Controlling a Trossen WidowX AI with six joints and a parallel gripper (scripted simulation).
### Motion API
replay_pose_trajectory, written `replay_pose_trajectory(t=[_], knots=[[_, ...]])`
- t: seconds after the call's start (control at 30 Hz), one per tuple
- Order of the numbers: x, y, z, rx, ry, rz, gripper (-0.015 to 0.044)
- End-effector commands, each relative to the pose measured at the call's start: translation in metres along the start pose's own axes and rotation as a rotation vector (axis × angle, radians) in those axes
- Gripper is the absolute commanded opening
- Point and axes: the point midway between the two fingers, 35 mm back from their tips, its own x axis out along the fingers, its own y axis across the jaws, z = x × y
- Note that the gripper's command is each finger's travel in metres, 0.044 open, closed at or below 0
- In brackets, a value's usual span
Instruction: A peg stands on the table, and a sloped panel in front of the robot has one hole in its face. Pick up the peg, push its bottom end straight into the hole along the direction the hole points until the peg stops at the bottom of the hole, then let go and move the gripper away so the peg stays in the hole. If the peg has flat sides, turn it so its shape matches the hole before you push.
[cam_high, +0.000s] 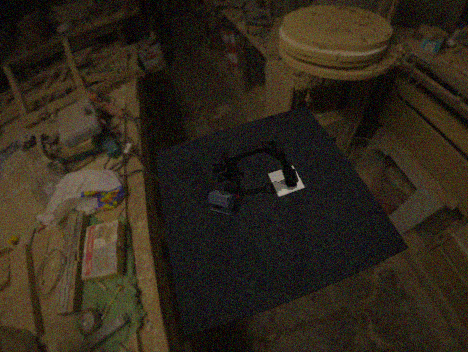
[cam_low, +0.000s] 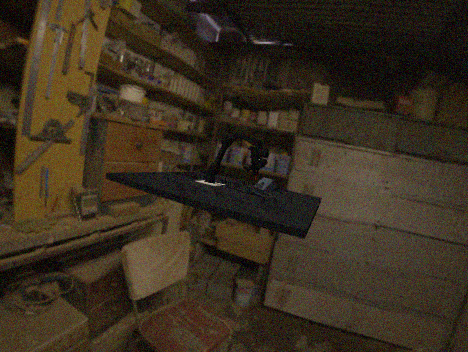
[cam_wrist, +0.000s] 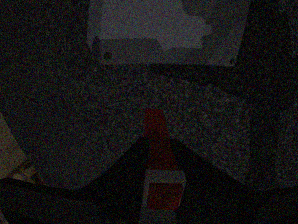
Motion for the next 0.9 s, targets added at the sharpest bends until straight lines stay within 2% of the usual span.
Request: replay_pose_trajectory(t=[0.0, 0.87], knots=[[-0.005, 0.0, 0.004, -0.005, -0.009, 0.024, 0.0], [-0.027, -0.02, 0.028, 0.004, -0.042, 0.141, 0.0]])
